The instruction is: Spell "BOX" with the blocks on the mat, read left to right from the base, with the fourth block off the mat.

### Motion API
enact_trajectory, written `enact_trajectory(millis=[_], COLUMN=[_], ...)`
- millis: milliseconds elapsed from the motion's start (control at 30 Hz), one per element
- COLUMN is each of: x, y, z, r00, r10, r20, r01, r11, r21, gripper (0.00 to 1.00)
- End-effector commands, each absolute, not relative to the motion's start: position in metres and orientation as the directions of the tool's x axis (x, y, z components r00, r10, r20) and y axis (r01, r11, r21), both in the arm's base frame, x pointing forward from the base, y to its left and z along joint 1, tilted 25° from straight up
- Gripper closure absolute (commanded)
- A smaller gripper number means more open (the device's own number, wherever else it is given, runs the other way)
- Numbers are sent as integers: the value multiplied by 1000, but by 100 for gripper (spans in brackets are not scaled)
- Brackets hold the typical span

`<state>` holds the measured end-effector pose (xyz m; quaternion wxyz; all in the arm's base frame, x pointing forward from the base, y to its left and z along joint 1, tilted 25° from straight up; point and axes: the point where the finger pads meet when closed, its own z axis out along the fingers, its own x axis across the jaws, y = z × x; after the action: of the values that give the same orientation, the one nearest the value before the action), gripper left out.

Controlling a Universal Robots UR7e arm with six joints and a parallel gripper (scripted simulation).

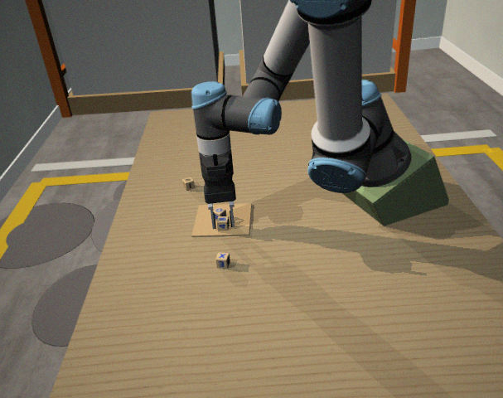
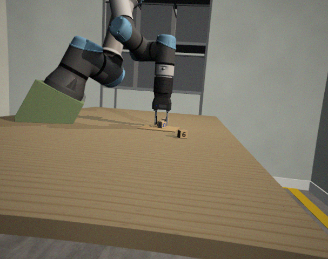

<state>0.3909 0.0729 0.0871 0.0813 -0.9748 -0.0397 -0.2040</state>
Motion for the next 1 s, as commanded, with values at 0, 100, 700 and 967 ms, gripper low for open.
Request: enact_trajectory(millis=[0,100,700,967], x=[387,384,363,359], y=[71,70,60,58], z=[96,104,153,162], r00=[913,913,913,913], r10=[45,45,45,45], r20=[406,406,406,406], r01=[111,111,111,111], r11=[-984,-984,-984,-984], r21=[-141,-141,-141,-141], gripper=[21,21,21,21])
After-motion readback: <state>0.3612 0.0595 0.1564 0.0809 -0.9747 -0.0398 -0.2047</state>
